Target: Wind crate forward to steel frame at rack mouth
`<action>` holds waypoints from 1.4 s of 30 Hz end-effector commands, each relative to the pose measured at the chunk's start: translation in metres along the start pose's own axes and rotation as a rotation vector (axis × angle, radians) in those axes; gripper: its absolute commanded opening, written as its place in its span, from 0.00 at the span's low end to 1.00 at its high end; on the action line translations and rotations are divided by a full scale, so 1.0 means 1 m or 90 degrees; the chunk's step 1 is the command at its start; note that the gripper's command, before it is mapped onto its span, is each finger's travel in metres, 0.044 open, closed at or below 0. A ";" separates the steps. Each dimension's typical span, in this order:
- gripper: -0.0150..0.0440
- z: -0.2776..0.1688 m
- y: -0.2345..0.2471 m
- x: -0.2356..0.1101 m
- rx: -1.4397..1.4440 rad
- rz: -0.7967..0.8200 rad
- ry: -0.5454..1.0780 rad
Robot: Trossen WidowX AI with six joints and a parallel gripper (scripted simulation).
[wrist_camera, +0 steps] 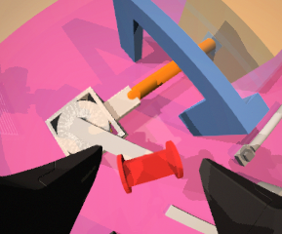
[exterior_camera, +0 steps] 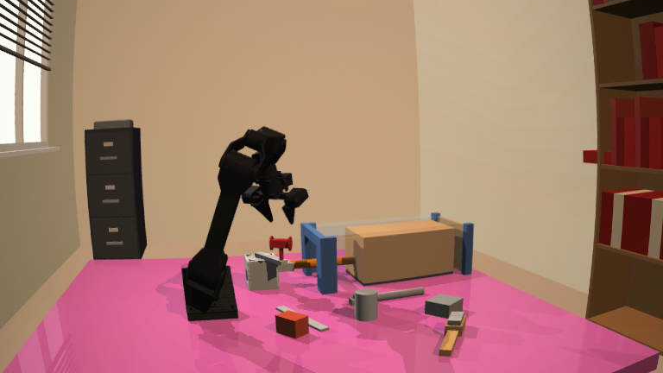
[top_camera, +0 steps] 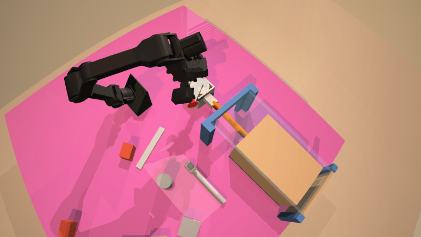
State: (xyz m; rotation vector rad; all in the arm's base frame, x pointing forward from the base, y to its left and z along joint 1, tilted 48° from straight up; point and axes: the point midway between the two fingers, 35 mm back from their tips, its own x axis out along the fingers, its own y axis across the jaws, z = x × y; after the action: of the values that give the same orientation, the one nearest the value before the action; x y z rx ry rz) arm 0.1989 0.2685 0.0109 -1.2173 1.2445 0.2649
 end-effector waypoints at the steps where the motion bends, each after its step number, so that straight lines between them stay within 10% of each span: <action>1: 0.97 0.000 -0.003 0.000 0.000 -0.005 -0.015; 42: 1.00 -0.025 -0.003 0.060 0.000 -0.005 -0.015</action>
State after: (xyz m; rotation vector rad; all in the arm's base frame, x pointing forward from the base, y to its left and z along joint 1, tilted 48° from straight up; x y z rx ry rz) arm 0.2092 0.2264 -0.0306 -1.2106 1.2233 0.2749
